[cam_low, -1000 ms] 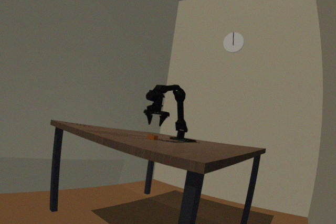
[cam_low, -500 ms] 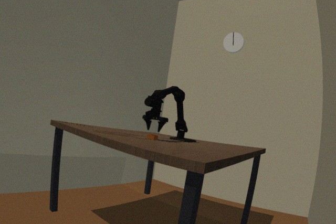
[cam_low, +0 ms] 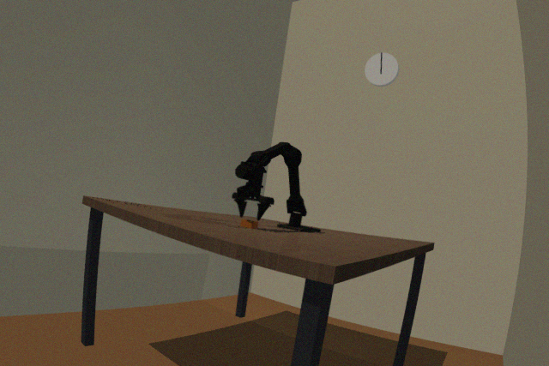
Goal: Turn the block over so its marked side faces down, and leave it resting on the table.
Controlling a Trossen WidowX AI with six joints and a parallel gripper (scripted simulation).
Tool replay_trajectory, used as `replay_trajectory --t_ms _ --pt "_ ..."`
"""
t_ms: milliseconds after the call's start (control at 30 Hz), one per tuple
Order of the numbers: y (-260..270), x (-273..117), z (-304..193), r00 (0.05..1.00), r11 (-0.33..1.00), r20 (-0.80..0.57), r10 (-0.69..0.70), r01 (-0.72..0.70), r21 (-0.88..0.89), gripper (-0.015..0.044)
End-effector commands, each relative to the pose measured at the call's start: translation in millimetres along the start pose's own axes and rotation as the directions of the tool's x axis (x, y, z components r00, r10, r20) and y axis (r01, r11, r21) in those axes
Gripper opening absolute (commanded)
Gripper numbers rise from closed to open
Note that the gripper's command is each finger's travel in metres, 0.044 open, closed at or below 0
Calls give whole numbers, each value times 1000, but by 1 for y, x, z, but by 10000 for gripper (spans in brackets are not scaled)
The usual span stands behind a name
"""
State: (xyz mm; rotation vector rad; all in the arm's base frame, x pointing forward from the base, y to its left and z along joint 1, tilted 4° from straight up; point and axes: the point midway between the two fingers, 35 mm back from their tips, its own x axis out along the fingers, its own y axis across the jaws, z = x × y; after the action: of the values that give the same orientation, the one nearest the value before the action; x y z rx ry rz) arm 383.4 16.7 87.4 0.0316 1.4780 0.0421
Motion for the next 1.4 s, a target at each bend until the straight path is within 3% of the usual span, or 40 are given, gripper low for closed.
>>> replay_trajectory --t_ms 0,333,533,1233,1367 --pt "1 10 -2 1000 1000 -11 4 -4 4 440" --pt "1 24 -3 1000 1000 -11 4 -4 4 440" --pt "1 24 -3 1000 1000 -11 4 -4 4 282" --pt "1 24 -3 1000 1000 -11 4 -4 4 142" --pt "1 9 -2 1000 1000 -11 4 -4 4 37"
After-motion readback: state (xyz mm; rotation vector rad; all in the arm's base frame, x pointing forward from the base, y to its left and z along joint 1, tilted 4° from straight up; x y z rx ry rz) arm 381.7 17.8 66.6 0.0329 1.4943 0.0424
